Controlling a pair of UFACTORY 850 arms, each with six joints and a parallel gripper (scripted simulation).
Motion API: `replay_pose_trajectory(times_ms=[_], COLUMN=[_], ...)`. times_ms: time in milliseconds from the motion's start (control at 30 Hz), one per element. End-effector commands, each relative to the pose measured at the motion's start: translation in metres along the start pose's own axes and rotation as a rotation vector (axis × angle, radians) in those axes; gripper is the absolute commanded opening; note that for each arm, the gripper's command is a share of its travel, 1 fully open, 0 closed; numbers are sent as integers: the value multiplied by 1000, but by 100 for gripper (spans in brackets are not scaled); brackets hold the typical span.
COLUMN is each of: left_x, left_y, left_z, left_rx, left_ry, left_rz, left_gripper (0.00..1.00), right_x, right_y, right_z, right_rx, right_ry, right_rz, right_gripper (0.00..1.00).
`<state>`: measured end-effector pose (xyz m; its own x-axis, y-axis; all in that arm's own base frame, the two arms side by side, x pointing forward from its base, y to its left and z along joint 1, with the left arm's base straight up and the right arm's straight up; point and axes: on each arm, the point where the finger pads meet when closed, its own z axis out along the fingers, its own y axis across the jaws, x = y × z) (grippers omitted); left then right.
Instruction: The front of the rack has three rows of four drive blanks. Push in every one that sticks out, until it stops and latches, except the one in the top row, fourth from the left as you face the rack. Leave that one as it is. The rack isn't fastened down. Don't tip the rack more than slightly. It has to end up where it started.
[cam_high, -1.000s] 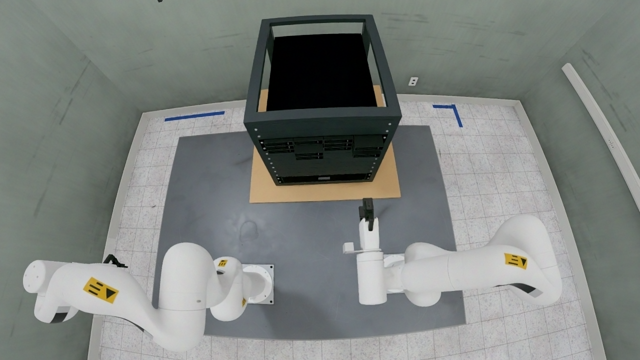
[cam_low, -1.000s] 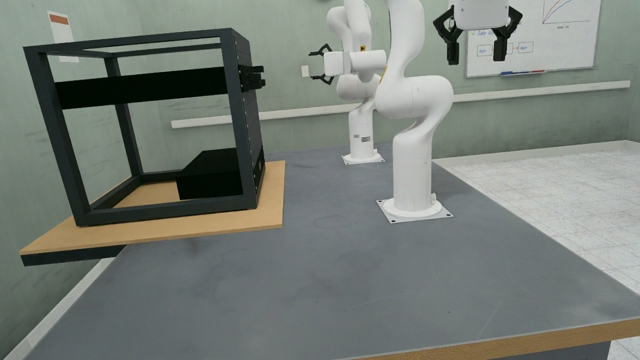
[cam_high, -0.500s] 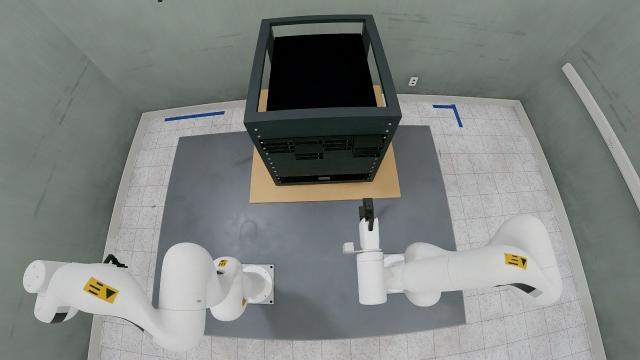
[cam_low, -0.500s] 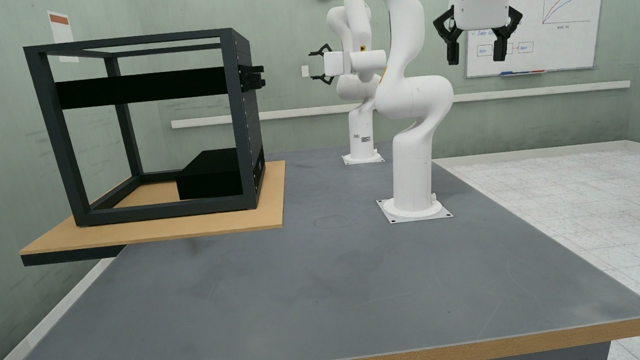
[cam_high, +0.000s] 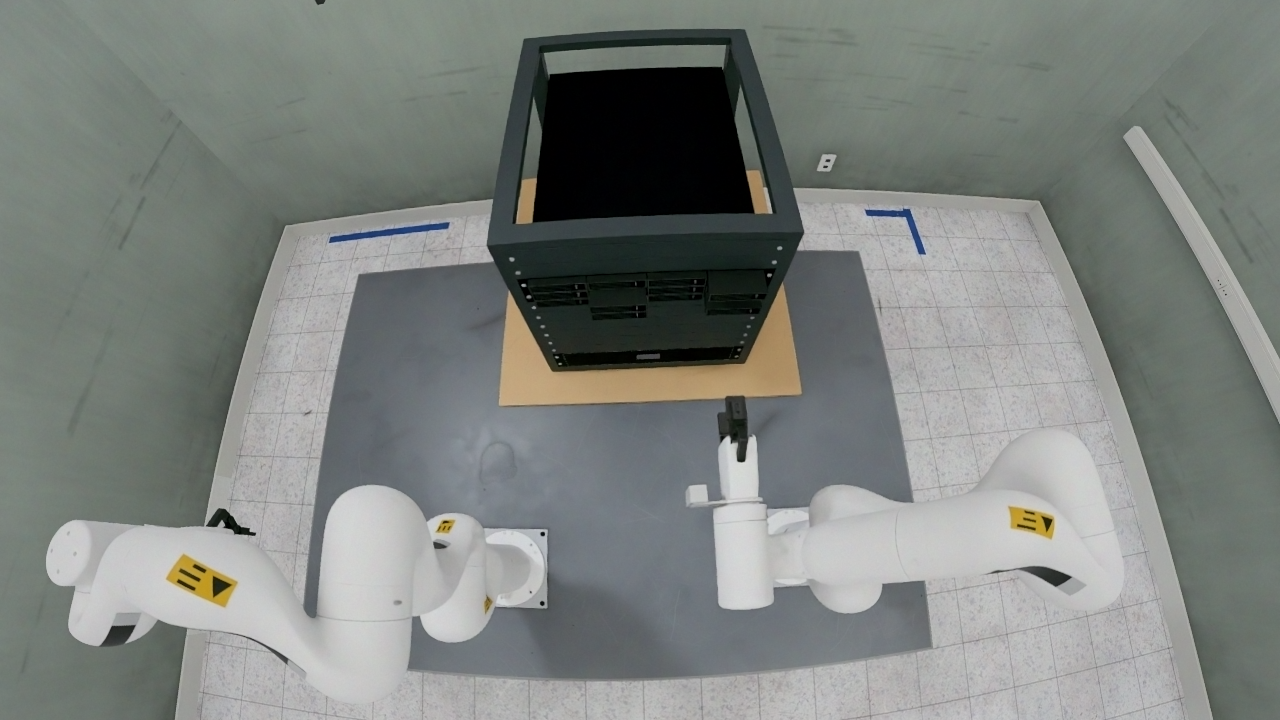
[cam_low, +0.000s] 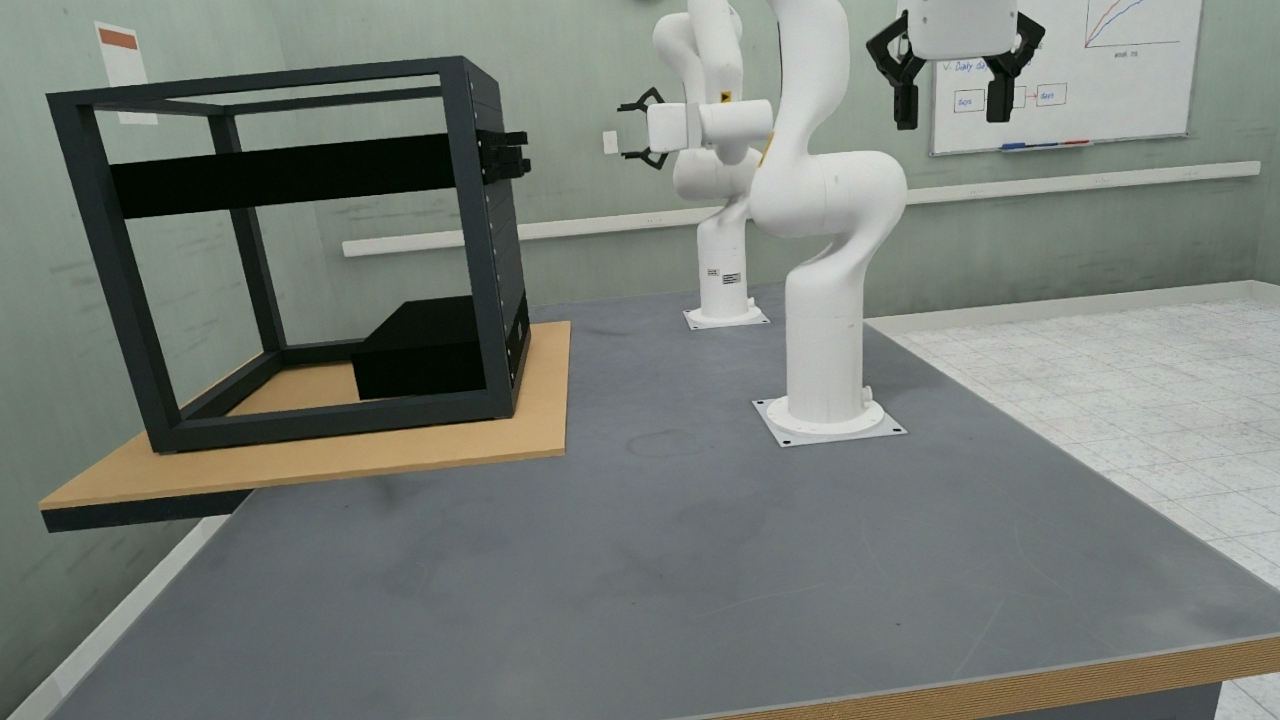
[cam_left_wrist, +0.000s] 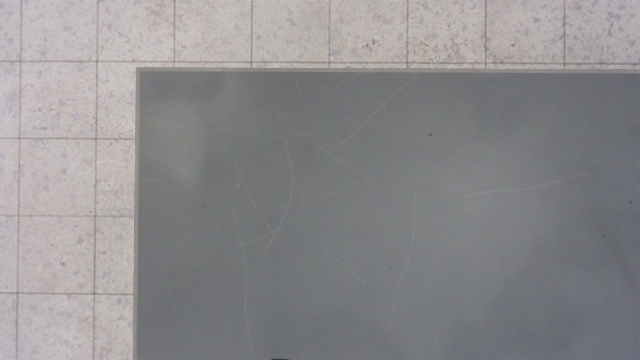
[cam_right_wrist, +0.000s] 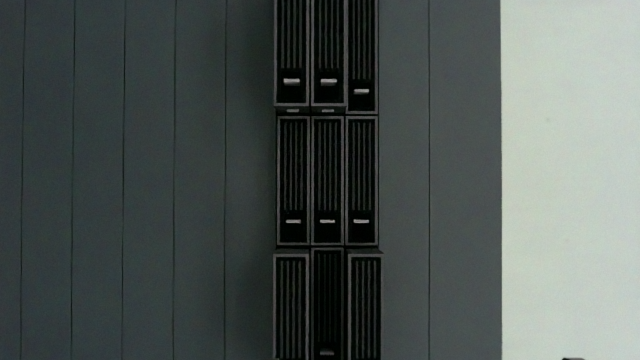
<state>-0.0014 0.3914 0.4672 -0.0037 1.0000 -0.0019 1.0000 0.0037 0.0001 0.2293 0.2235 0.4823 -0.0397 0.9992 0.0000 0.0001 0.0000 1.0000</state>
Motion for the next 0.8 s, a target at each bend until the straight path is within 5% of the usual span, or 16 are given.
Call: replay_pose_trajectory(times_ms=[0, 100, 133, 767], left_x=[0, 0, 0, 0], left_y=[0, 0, 0, 0], left_z=[-1, -1, -1, -1], left_rx=[0, 0, 0, 0], left_ry=[2, 2, 2, 2], left_rz=[0, 0, 0, 0], left_gripper=[100, 100, 100, 100], right_x=[0, 0, 0, 0], right_y=[1, 1, 1, 1], right_z=[0, 0, 0, 0], right_rx=[0, 0, 0, 0], right_ry=[0, 0, 0, 0], right_rz=[2, 2, 2, 2], right_gripper=[100, 100, 0, 0])
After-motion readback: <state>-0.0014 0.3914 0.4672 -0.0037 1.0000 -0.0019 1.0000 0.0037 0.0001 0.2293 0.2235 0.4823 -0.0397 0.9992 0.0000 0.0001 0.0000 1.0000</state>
